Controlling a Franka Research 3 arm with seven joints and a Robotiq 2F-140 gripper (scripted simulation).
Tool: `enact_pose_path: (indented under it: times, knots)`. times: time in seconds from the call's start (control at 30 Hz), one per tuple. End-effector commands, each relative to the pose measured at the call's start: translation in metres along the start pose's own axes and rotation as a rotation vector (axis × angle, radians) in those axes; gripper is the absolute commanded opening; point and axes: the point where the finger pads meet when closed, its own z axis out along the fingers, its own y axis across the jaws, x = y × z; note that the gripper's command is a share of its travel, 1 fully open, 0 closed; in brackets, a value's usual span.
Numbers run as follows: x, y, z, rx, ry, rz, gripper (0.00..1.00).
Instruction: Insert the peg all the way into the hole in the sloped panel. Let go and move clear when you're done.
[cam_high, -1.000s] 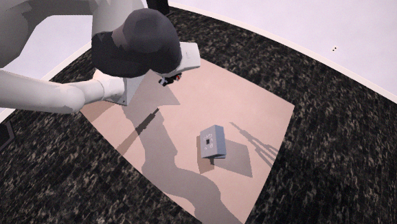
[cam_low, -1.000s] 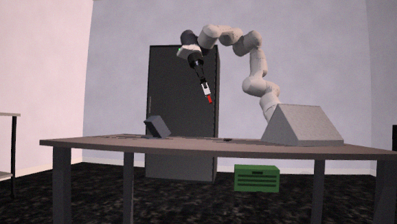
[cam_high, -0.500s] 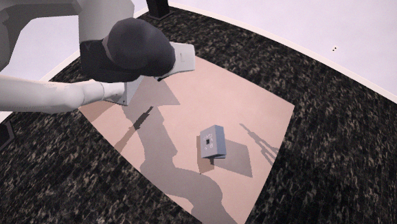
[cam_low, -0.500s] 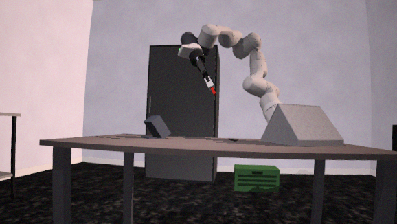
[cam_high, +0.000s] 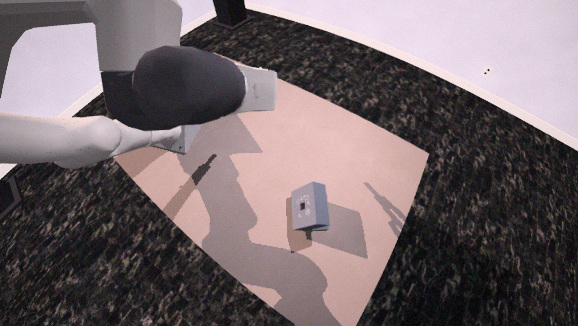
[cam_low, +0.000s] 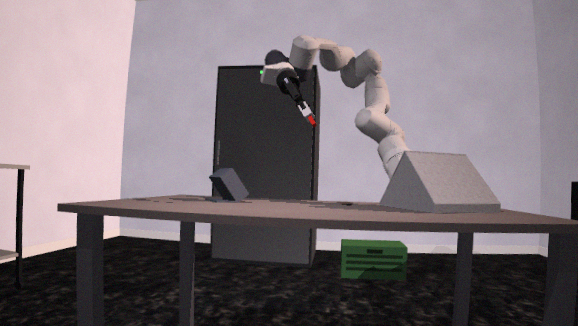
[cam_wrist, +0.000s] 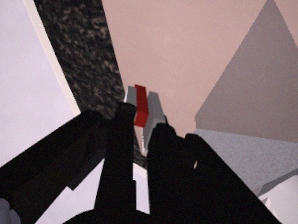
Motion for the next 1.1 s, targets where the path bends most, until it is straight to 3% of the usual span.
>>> enact_pose_path:
  times: [0.0,1.07]
  knots:
    - [-0.004,-0.009,-0.004,0.053,-0.01,0.061,0.0]
    - [-0.005,-0.047,-0.035,0.327,-0.066,0.328,0.0]
